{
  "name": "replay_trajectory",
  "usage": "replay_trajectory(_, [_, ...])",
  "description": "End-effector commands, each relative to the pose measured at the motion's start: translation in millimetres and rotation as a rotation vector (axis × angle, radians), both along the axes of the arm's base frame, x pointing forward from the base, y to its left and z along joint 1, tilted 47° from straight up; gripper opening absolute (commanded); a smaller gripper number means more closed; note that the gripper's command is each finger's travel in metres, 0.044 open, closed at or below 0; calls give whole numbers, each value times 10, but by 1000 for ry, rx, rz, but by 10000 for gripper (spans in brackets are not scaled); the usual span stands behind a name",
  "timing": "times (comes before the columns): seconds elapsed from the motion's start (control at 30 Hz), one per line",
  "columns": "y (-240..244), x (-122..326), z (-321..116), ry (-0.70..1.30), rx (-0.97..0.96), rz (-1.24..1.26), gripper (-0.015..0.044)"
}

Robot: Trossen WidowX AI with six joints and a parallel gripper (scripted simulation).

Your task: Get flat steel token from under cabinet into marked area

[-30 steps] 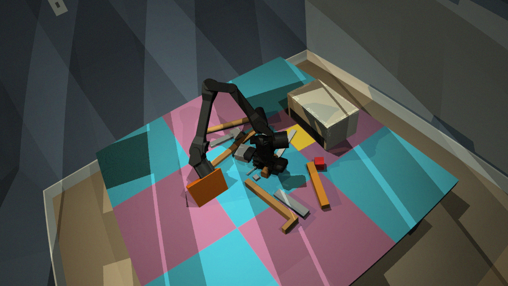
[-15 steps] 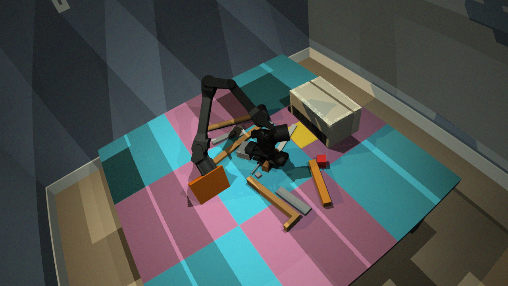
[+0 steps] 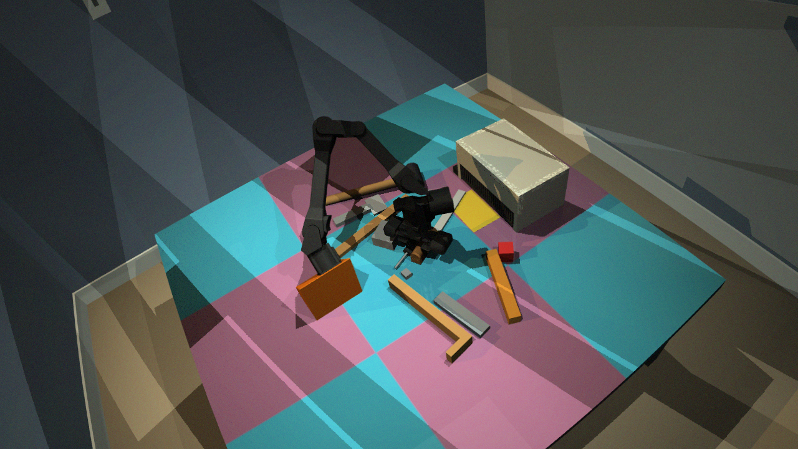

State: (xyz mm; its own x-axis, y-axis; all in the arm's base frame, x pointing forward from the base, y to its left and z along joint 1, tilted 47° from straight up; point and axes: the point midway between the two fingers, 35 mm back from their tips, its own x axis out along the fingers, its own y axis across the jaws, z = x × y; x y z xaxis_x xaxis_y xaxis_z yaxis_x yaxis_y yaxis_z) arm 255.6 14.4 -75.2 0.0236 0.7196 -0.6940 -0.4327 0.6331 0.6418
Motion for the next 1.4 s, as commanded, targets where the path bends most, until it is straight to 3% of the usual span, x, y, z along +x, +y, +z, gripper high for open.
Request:
replay_trajectory(0.0, [42, 29, 60, -6, 4, -1, 0])
replay_trajectory(1.37, [339, 4, 366, -5, 6, 0, 0])
